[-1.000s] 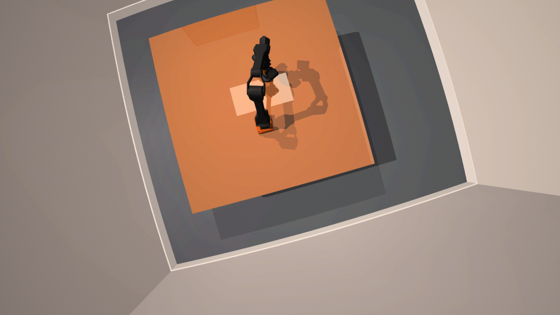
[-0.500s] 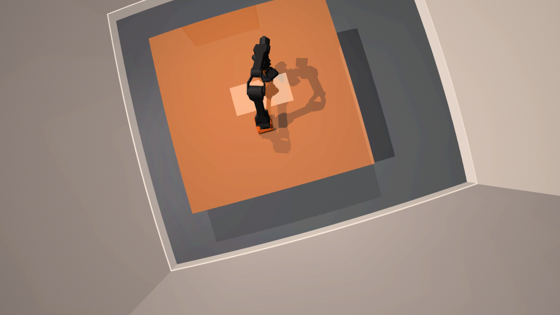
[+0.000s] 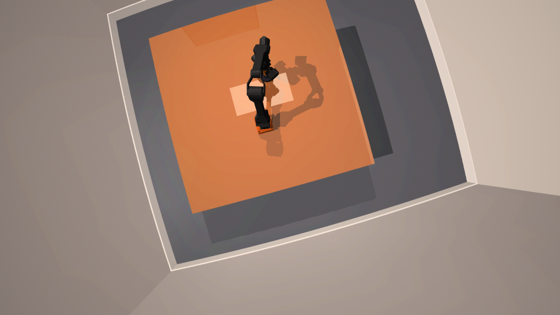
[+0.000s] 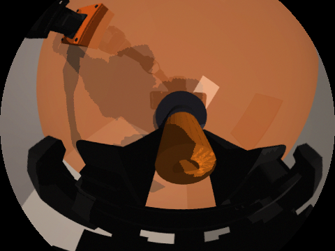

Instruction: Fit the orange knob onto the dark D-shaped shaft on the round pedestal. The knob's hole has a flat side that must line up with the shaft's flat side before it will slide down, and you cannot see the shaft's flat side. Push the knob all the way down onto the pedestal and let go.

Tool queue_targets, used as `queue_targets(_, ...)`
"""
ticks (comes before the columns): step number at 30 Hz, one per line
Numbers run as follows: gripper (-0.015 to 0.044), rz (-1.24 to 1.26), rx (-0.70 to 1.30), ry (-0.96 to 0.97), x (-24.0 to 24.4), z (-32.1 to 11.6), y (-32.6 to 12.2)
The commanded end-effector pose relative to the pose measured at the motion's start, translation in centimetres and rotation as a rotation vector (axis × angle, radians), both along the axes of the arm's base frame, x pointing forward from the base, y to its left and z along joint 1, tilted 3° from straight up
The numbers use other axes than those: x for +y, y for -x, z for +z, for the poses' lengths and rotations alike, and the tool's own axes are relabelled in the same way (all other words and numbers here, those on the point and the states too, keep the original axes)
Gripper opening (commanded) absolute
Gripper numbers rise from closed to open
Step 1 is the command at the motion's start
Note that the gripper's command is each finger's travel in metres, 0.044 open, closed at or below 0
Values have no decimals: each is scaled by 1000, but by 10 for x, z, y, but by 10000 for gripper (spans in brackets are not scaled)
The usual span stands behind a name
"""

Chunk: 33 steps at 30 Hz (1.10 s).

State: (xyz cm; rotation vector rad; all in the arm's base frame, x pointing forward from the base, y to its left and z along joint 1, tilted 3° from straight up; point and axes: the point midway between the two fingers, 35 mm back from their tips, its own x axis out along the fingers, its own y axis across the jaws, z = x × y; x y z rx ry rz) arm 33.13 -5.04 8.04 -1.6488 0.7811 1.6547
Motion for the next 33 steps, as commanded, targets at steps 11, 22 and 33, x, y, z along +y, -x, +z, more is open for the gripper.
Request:
queue_targets(11, 0, 7, -6, 2, 0, -3, -1)
queue_targets(22, 0, 7, -6, 2, 0, -3, -1)
queue_targets(33, 0, 7, -6, 2, 0, 0, -1)
